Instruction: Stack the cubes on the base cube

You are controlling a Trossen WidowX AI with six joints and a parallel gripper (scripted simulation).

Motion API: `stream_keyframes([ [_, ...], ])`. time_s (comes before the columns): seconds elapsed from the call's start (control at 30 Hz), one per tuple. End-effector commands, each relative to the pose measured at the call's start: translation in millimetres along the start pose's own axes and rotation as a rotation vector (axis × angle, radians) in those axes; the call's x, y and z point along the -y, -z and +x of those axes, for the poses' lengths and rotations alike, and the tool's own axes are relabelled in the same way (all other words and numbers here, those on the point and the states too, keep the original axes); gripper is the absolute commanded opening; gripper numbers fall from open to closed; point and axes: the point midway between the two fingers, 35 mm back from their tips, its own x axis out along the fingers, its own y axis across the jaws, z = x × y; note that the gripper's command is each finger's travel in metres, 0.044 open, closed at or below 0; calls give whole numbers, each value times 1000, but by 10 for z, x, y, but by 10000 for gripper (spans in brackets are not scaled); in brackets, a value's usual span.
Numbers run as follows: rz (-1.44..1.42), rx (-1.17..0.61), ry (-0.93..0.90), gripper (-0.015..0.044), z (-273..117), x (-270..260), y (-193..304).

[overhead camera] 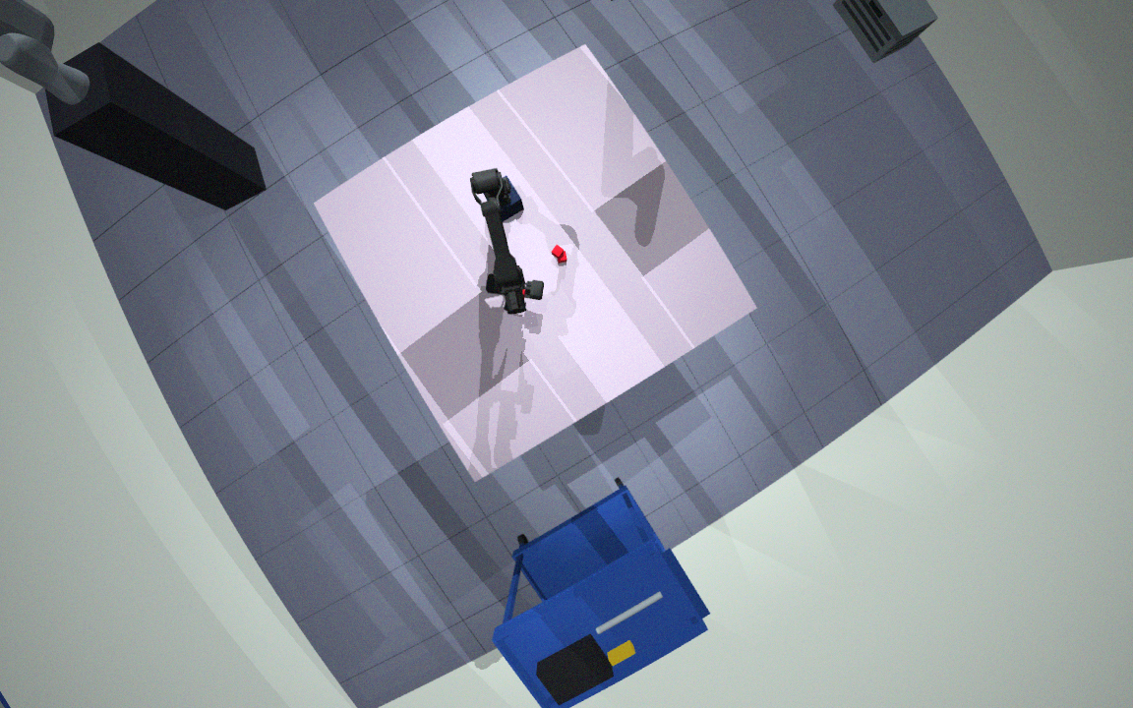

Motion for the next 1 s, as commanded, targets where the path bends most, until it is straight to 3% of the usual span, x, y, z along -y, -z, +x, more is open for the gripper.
stream_keyframes([
  [0.0, 10, -26, 6, 265, 350, 30, 72],
  [0.97, 10, -26, 6, 265, 770, 33, 84],
])
